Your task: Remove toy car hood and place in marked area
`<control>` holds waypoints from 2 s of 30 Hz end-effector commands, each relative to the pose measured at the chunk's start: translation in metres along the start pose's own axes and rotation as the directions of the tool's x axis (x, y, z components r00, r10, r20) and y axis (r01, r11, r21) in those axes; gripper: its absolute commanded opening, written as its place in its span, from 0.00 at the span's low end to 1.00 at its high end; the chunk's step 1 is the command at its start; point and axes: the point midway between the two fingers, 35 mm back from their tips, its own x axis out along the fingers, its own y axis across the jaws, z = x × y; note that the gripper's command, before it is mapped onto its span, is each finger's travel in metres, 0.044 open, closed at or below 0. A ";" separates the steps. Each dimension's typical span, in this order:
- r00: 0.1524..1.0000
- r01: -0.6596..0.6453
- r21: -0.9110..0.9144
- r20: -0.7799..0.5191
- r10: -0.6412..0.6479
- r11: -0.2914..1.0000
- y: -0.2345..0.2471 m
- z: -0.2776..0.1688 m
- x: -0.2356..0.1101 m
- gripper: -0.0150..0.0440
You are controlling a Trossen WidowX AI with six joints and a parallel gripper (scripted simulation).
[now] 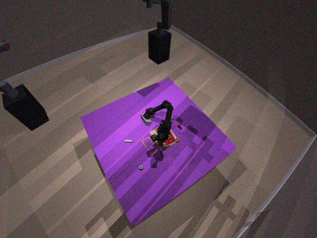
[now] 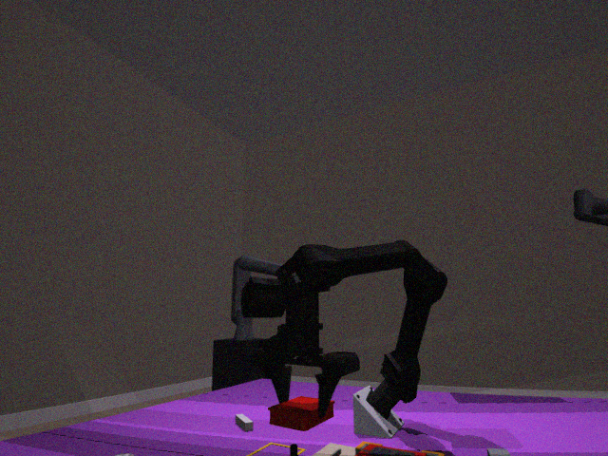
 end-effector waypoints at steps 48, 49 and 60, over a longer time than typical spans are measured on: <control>1.000 0.000 -0.015 0.006 0.000 1.000 -0.107 -0.022 0.013 0.25; 1.000 0.000 -0.015 0.006 0.000 1.000 -0.107 -0.021 0.013 0.25; 1.000 0.000 -0.015 0.006 0.000 1.000 -0.107 -0.021 0.020 0.25</control>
